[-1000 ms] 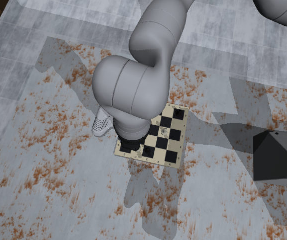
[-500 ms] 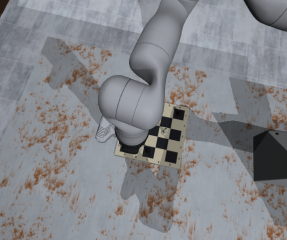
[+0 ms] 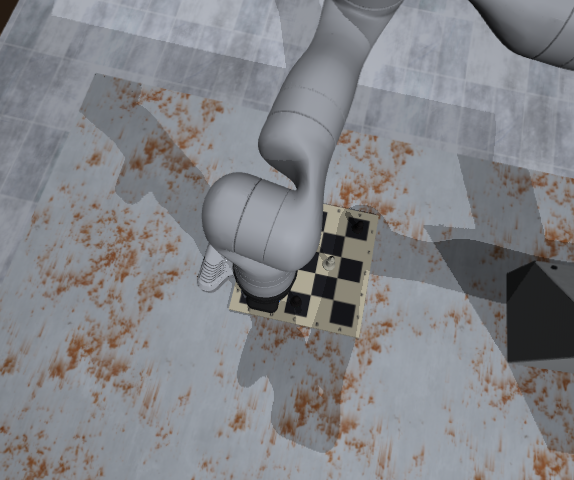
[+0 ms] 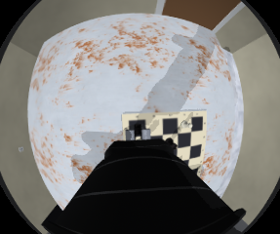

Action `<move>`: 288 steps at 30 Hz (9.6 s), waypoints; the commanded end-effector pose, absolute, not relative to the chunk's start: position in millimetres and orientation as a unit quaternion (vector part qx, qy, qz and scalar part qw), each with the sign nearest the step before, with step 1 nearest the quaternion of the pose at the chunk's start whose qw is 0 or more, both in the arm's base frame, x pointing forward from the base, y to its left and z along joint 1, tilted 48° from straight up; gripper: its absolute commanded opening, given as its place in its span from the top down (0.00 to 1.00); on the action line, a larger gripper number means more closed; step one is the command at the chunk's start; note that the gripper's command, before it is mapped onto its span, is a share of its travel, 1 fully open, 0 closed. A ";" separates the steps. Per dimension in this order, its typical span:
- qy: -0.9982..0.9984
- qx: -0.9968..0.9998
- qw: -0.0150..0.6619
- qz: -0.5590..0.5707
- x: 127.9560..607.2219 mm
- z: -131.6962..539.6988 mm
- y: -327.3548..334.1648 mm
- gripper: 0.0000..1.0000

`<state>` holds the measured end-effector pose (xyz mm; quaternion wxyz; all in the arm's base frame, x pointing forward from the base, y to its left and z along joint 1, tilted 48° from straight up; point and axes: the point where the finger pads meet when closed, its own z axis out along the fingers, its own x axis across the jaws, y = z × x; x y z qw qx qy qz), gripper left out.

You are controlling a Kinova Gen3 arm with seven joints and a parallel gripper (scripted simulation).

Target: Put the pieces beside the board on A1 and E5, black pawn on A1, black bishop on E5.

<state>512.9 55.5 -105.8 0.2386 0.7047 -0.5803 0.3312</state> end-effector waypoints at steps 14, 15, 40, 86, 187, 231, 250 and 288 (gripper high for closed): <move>-0.580 0.705 0.238 0.331 512.9 -105.9 56.0 1.00; -0.580 0.705 0.238 0.331 512.9 -105.9 56.0 1.00; -0.580 0.705 0.238 0.331 512.9 -106.0 56.1 1.00; -0.580 0.705 0.238 0.331 513.3 -107.4 55.1 1.00; -0.580 0.705 0.238 0.331 496.8 -49.7 117.3 0.27; -0.580 0.705 0.238 0.331 487.1 -15.6 154.1 0.00; -0.580 0.705 0.238 0.331 482.9 -0.8 170.0 0.00; -0.580 0.705 0.238 0.331 482.9 -0.8 170.0 0.00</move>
